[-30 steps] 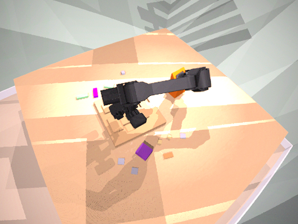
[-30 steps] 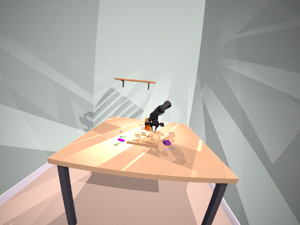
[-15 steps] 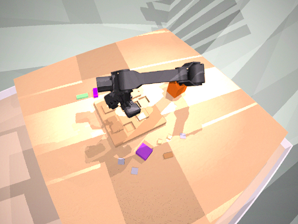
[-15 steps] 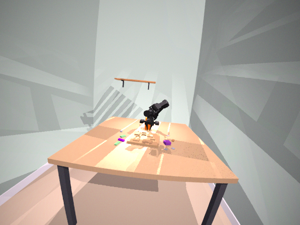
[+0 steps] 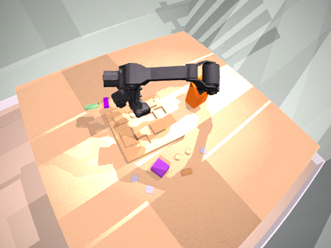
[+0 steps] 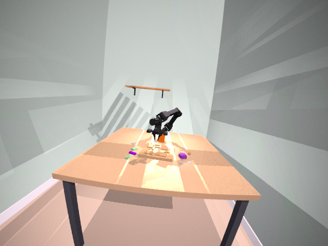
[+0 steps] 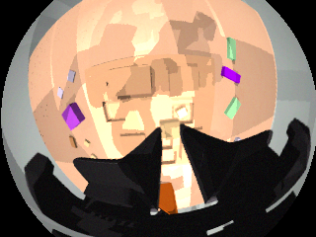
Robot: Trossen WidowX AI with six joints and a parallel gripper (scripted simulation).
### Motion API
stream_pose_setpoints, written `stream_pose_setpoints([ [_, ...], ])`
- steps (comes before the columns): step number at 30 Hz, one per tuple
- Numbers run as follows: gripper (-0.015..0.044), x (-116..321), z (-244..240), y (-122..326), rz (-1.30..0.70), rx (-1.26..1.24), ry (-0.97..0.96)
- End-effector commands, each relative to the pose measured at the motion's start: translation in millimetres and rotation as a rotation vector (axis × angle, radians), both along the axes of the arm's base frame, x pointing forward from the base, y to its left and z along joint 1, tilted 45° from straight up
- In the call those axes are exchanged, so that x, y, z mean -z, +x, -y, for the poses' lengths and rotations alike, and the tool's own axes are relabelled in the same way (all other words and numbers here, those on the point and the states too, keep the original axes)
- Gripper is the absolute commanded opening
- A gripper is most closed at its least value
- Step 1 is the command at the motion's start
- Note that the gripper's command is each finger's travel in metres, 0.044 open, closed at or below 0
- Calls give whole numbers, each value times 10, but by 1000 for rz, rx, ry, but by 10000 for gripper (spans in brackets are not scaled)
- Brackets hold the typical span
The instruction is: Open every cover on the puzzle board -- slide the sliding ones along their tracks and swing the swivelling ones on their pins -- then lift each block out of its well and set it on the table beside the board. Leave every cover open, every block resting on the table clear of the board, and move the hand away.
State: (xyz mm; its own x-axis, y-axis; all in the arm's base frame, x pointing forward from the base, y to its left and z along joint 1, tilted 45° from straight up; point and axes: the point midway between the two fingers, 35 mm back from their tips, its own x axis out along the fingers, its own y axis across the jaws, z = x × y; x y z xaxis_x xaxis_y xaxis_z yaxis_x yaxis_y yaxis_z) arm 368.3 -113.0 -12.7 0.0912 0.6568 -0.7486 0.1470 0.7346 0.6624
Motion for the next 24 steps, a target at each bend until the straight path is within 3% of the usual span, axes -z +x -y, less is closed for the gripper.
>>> stream_pose_setpoints([
  [1,80,122,115,-71,-4,-3,-5],
  [24,80,670,677,-551,-11,-5,-12],
])
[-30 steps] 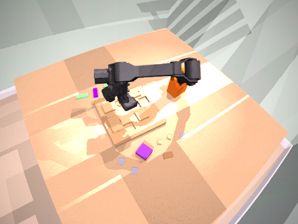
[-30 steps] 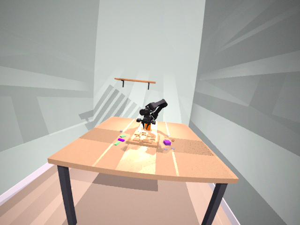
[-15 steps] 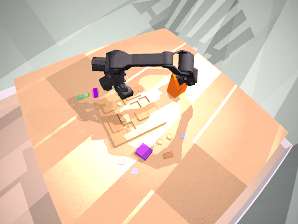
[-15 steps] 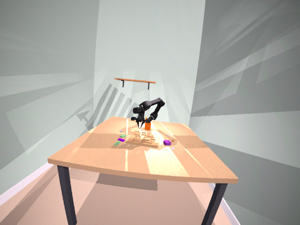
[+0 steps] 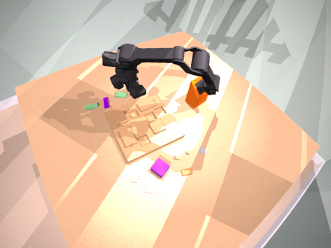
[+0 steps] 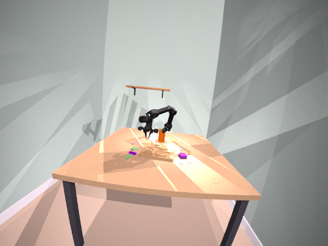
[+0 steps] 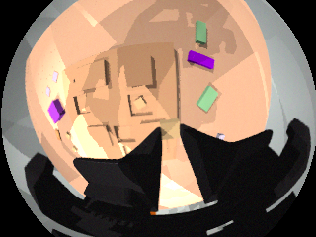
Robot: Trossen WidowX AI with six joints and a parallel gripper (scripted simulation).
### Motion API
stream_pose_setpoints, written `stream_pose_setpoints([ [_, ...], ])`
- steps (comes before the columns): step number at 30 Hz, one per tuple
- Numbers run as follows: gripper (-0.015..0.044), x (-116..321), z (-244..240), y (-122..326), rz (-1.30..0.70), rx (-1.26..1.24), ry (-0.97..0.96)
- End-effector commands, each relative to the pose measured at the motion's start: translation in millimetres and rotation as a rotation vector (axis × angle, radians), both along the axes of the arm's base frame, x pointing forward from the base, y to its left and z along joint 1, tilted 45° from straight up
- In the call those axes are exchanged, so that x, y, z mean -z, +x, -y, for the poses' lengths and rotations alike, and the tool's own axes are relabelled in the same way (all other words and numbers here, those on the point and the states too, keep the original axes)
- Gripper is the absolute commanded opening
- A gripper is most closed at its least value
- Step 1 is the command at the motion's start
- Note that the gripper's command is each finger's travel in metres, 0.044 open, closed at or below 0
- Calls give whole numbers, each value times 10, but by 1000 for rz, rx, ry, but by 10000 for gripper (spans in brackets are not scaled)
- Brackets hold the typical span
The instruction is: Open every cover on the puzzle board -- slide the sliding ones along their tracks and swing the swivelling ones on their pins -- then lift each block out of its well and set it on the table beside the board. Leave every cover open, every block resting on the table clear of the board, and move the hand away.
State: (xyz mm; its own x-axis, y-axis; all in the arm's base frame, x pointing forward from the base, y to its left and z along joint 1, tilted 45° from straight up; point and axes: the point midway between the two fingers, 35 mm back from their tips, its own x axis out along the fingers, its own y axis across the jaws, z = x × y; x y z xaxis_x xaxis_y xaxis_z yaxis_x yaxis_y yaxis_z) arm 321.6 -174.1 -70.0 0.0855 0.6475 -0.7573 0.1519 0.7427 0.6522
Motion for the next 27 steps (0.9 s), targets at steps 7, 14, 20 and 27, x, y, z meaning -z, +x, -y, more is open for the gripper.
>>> stream_pose_setpoints([
  [7,80,261,205,-263,-5,-7,4],
  [14,80,422,325,-452,-5,-10,10],
  [20,80,556,412,-622,-4,-12,18],
  [27,80,710,494,-827,-1,-16,28],
])
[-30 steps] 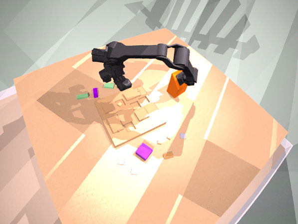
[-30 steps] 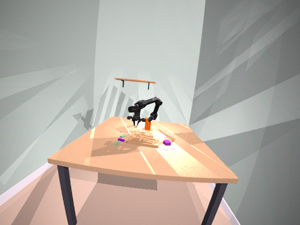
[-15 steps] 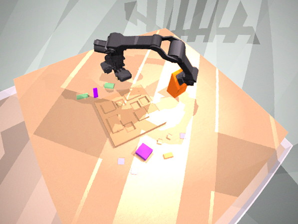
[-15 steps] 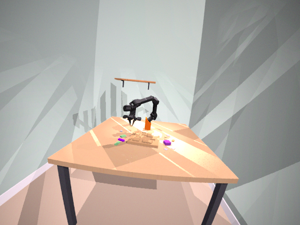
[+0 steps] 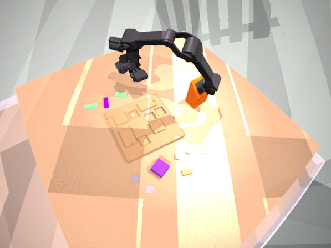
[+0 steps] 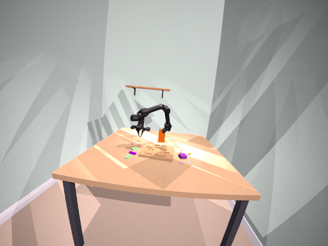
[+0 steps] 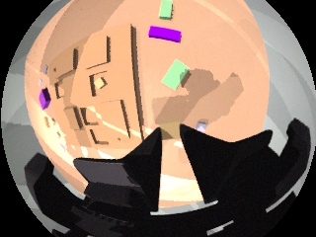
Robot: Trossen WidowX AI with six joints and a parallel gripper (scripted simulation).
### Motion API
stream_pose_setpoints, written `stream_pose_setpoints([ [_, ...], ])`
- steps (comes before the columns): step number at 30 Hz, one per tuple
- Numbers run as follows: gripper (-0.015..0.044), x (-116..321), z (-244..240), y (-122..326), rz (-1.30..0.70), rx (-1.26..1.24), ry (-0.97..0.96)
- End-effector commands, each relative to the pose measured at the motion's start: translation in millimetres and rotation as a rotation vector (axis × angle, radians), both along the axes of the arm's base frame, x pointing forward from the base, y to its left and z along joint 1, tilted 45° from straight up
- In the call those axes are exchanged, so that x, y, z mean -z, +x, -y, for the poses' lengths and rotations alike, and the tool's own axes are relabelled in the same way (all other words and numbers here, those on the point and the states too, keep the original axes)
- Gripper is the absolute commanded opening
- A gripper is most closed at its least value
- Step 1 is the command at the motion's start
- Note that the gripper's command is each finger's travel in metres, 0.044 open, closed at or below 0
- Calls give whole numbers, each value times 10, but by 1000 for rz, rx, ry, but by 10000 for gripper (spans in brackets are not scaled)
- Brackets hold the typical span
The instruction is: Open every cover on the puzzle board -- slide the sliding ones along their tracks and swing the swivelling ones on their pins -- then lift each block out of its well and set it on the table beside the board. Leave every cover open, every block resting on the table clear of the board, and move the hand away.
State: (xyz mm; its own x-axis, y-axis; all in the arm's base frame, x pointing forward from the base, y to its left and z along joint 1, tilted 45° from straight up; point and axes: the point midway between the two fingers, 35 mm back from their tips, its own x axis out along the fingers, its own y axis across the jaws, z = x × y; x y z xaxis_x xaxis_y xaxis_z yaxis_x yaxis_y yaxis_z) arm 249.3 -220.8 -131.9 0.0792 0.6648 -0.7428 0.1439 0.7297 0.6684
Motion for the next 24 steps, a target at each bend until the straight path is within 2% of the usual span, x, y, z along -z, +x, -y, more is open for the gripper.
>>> stream_pose_setpoints([
  [1,80,112,38,-133,-1,-6,8],
  [24,80,375,-109,-157,1,-7,12],
])
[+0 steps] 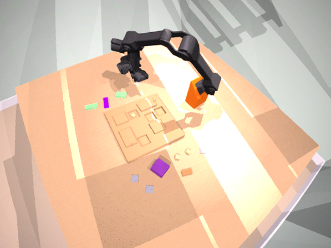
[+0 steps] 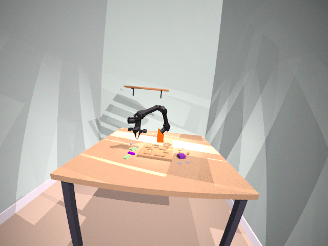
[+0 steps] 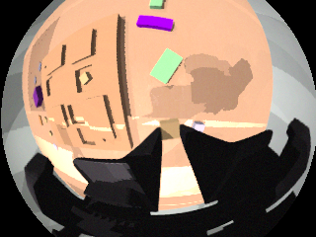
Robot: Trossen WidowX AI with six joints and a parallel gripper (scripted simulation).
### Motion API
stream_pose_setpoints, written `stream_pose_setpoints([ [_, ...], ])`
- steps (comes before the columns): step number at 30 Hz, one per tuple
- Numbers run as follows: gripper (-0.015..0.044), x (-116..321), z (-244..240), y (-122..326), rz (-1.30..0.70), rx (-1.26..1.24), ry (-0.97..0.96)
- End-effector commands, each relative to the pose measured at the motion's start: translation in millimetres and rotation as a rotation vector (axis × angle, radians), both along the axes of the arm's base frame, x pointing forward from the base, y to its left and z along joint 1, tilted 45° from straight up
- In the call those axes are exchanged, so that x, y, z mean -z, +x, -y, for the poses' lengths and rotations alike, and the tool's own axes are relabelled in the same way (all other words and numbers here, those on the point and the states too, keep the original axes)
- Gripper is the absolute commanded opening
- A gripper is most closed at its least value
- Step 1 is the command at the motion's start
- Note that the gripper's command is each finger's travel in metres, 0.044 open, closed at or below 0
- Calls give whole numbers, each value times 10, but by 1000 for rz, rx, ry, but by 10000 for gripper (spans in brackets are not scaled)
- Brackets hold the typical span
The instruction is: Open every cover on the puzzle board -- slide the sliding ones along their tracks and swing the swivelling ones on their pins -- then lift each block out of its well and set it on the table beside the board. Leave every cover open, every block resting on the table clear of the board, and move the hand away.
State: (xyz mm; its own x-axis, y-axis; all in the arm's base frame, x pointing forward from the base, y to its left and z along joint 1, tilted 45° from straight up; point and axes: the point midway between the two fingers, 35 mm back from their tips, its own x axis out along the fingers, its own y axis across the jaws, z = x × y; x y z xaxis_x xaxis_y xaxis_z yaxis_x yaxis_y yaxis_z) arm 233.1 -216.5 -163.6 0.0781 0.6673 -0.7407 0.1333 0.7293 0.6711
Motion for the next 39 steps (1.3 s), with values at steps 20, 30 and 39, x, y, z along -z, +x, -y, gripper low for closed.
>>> stream_pose_setpoints([
  [20,80,304,-289,41,-4,2,11],
  [30,80,419,-406,49,-4,2,12],
  [39,80,519,-513,51,-3,1,13],
])
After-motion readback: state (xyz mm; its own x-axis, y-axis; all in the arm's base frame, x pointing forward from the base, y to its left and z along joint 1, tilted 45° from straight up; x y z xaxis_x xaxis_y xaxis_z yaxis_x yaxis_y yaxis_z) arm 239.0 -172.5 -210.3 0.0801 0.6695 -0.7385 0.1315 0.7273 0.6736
